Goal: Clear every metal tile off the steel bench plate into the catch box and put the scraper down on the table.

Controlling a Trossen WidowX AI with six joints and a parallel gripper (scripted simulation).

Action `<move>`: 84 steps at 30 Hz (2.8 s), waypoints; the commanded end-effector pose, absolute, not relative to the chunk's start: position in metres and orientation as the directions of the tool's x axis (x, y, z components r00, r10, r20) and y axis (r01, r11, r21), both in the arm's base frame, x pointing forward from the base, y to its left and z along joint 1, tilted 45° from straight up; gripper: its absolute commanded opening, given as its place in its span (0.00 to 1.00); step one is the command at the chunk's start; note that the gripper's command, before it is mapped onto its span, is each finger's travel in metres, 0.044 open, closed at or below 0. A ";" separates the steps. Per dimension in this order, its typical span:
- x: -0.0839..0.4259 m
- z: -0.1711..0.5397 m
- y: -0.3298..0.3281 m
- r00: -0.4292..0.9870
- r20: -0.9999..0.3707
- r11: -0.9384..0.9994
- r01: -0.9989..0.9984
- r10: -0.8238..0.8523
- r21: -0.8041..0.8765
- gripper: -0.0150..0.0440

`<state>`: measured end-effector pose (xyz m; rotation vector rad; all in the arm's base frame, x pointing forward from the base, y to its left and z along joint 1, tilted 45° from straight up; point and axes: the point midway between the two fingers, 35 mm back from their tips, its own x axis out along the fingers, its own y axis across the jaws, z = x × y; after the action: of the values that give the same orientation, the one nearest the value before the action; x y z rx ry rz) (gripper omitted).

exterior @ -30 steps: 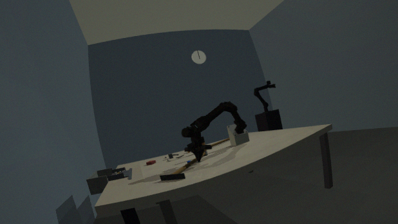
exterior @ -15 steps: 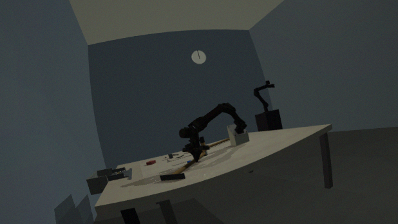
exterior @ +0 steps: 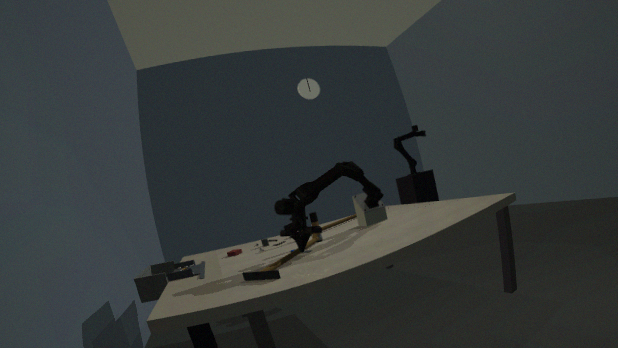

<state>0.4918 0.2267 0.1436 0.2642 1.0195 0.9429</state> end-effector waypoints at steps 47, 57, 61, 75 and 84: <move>0.525 0.131 0.201 0.190 -0.604 0.593 -0.553 0.774 0.585 0.25; 0.526 0.158 0.174 0.201 -0.599 0.589 -0.573 0.775 0.570 0.25; 0.525 0.167 0.165 0.205 -0.597 0.587 -0.579 0.776 0.565 0.25; 0.514 0.205 0.145 0.271 -0.561 0.607 -0.536 0.782 0.588 0.25; 0.502 0.231 0.130 0.320 -0.531 0.616 -0.502 0.784 0.607 0.25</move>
<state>0.5073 0.1347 0.2220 0.3366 0.9124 0.8804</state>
